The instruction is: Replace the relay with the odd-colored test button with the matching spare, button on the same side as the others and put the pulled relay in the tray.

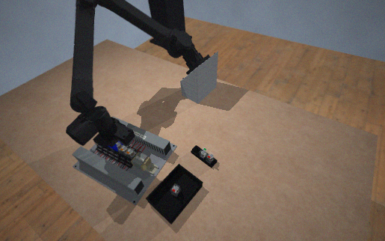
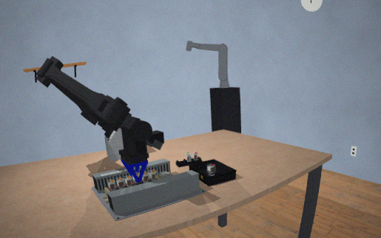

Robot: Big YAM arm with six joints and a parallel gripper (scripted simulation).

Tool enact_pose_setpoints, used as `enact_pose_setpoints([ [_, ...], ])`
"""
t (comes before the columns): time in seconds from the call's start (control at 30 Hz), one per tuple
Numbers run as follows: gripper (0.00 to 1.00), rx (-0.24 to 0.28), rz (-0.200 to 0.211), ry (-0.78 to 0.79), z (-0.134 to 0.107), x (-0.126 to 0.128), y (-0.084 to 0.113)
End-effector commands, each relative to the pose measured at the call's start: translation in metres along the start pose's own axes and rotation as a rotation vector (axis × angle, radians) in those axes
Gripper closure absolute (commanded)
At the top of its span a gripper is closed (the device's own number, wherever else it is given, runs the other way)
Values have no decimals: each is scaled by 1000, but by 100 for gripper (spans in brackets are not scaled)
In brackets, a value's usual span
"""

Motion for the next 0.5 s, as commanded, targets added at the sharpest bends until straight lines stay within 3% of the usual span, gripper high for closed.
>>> enact_pose_setpoints([
  [0.0,100,6,-29,-29,-10,-17,4],
  [0.47,100,5,-28,-28,-10,-16,3],
])
Point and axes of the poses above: the point where the finger pads meet when closed, its own y axis back along the fingers, its own x axis across the jaws, z = x × y, the point moved 4 cm from there along y, back along the fingers, and after that the axes turned 10 degrees about y, right-handed, at the moved point
